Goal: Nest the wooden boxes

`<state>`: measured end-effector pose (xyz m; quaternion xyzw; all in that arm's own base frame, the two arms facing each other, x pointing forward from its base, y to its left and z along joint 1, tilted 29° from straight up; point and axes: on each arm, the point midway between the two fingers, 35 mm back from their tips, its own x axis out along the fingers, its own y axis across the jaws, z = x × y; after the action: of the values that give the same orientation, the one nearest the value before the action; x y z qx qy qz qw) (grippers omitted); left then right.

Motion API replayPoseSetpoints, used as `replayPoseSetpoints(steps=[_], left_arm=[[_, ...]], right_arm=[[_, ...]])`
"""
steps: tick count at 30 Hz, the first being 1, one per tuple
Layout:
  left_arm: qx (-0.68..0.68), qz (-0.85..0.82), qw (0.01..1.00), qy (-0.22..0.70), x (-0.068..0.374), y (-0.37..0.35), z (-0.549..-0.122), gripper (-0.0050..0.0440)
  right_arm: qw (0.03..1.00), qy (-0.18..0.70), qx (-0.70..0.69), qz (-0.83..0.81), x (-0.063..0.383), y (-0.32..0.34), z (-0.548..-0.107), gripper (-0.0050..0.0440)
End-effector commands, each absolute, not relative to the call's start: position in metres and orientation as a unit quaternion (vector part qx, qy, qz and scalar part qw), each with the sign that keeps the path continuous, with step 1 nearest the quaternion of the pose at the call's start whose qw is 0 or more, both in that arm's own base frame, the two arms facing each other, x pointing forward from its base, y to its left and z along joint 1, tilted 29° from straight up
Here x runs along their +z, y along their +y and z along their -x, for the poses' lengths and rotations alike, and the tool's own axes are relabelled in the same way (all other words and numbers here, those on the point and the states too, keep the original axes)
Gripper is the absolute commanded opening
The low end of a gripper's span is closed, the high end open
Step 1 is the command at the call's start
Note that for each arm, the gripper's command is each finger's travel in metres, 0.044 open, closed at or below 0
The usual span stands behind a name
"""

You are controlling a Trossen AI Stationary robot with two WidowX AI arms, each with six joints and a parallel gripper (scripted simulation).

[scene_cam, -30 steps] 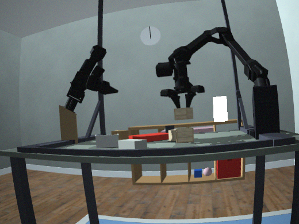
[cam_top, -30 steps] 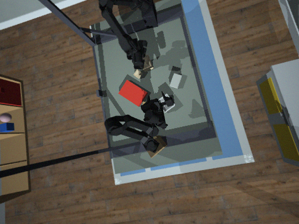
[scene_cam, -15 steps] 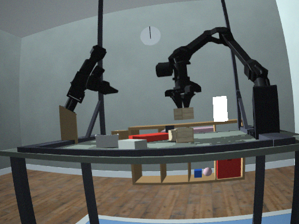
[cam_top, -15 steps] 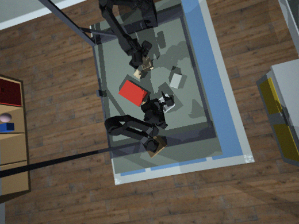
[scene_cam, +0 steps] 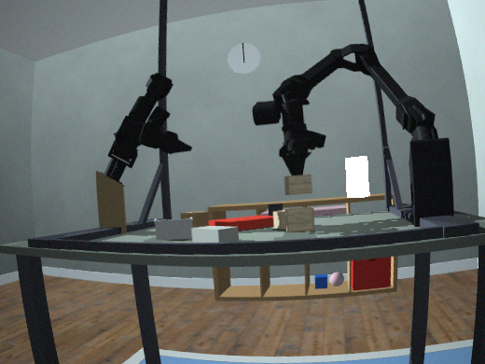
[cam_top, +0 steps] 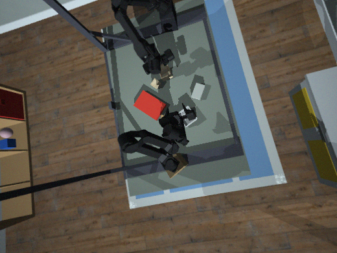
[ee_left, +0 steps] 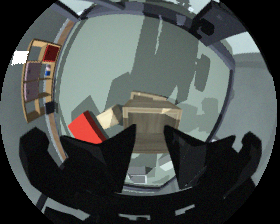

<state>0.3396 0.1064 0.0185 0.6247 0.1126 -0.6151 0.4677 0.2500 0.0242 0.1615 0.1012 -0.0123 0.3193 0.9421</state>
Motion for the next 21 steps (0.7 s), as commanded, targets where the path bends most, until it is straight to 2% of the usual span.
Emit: replayPoseSetpoints(steps=[1,21], left_arm=[[-0.615,-0.657,0.430,0.076,0.025,0.109,-0.344,0.0250],[-0.619,-0.657,0.425,0.069,0.008,0.100,-0.346,0.0250]], right_arm=[[0.942,-0.017,0.320,-0.098,0.164,0.024,-0.249,0.0400],[0.942,-0.017,0.320,-0.098,0.164,0.024,-0.249,0.0400]])
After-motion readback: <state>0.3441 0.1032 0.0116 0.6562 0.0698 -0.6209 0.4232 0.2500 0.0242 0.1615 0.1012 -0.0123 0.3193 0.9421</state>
